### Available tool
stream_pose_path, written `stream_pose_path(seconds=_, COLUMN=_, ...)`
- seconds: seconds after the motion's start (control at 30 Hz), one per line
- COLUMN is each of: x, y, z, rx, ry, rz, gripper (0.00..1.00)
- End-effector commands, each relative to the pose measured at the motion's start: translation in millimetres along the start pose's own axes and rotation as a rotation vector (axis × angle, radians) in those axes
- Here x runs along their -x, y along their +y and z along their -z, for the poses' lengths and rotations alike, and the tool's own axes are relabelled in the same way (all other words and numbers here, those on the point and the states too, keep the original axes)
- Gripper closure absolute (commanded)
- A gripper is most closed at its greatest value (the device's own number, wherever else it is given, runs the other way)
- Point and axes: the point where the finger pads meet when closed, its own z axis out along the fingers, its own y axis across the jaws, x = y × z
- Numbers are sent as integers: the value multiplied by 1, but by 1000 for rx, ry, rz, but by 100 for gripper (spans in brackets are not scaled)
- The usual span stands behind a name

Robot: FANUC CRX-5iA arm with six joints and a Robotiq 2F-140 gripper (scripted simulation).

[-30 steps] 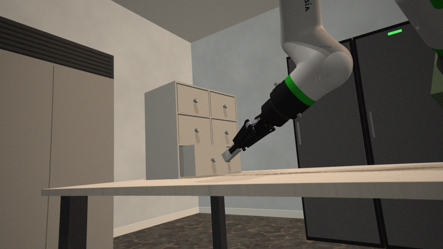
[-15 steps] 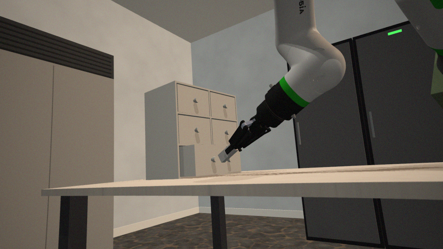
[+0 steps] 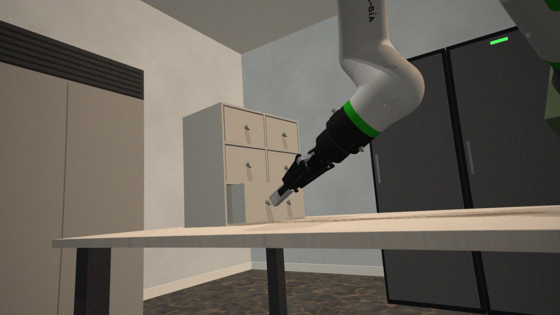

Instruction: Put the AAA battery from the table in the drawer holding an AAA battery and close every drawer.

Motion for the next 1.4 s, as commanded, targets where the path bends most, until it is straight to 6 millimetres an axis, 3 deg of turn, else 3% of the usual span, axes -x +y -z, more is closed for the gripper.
stream_pose_path(seconds=0.0, x=3, y=0, z=-5, rx=0, ry=-1, rz=0, gripper=100)
stream_pose_path(seconds=1.37, x=29, y=0, z=-49, rx=0, ry=-1, rz=0, gripper=100)
